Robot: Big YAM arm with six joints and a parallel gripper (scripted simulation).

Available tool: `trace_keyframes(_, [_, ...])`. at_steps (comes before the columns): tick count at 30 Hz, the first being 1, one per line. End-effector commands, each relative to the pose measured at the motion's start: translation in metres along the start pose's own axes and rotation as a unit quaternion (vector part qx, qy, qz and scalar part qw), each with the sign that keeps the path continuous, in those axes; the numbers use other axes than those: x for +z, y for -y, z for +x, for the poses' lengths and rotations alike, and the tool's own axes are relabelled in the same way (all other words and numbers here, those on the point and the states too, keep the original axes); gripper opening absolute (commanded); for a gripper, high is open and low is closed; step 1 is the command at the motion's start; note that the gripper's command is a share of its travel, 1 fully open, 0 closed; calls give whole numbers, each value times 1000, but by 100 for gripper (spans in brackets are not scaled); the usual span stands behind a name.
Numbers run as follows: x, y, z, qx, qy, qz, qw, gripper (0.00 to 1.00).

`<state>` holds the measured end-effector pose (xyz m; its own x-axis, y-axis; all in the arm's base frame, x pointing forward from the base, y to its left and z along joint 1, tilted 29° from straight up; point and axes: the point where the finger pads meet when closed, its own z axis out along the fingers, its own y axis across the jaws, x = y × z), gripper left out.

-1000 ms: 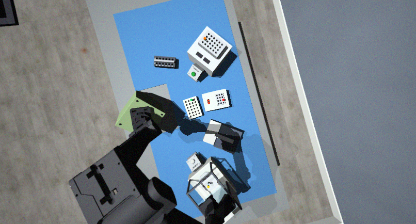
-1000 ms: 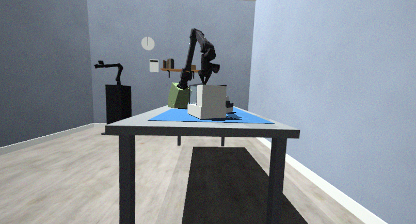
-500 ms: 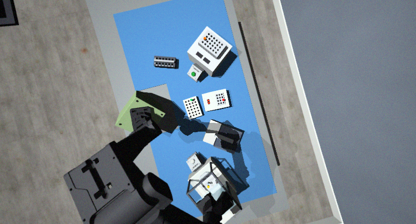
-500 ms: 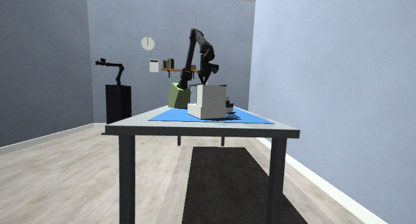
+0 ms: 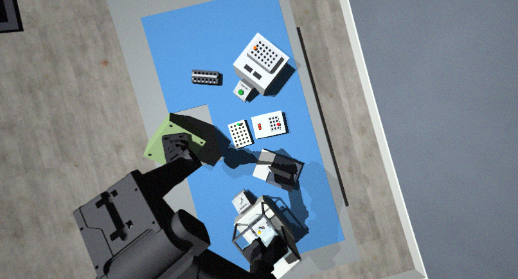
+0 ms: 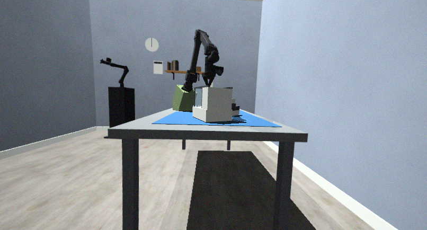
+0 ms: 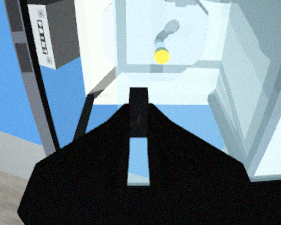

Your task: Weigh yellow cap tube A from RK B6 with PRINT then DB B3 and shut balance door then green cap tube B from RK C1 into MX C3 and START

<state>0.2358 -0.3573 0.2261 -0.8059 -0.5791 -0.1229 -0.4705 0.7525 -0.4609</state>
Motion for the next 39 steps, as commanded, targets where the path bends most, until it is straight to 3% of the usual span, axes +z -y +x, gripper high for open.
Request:
trace_keyframes(1, [-10, 0, -1, -2, 2, 15, 1000, 6])
trace_keyframes(39, [-9, -33, 0, -5, 2, 15, 1000, 6])
